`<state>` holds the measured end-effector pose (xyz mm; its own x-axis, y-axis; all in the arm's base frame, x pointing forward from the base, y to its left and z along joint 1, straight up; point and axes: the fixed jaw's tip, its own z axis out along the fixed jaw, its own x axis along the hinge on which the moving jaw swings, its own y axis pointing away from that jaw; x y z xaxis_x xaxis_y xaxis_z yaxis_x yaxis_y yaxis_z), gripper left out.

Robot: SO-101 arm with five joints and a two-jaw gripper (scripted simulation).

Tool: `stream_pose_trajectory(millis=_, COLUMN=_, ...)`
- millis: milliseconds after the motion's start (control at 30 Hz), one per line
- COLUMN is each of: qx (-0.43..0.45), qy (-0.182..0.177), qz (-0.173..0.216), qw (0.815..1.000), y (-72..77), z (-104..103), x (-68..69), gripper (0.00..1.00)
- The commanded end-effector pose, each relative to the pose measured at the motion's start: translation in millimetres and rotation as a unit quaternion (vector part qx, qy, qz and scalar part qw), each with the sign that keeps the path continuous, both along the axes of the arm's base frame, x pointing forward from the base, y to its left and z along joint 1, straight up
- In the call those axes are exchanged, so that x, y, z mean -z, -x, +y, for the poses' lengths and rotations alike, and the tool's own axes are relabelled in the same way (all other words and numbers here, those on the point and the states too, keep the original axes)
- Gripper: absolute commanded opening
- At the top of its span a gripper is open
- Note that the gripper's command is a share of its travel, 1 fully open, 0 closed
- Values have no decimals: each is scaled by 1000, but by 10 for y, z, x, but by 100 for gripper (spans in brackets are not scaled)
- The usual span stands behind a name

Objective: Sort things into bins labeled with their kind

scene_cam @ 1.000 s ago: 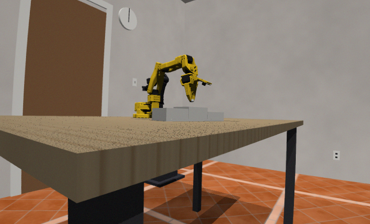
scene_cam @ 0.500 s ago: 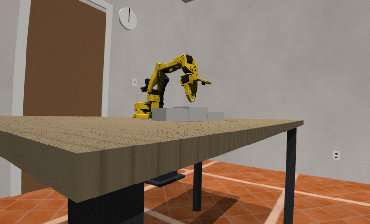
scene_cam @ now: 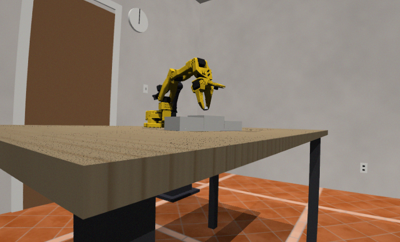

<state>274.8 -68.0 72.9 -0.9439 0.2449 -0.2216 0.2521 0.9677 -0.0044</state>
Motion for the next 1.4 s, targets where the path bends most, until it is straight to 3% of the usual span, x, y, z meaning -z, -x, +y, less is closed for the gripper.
stream_pose_trajectory(millis=0, qx=21, qy=4, qz=-27, qw=999, y=-61, z=-71, x=-126, gripper=0)
stream_pose_trajectory(millis=1367, qx=29, qy=9, qz=-43, qw=999, y=-81, z=-121, x=-198, gripper=0)
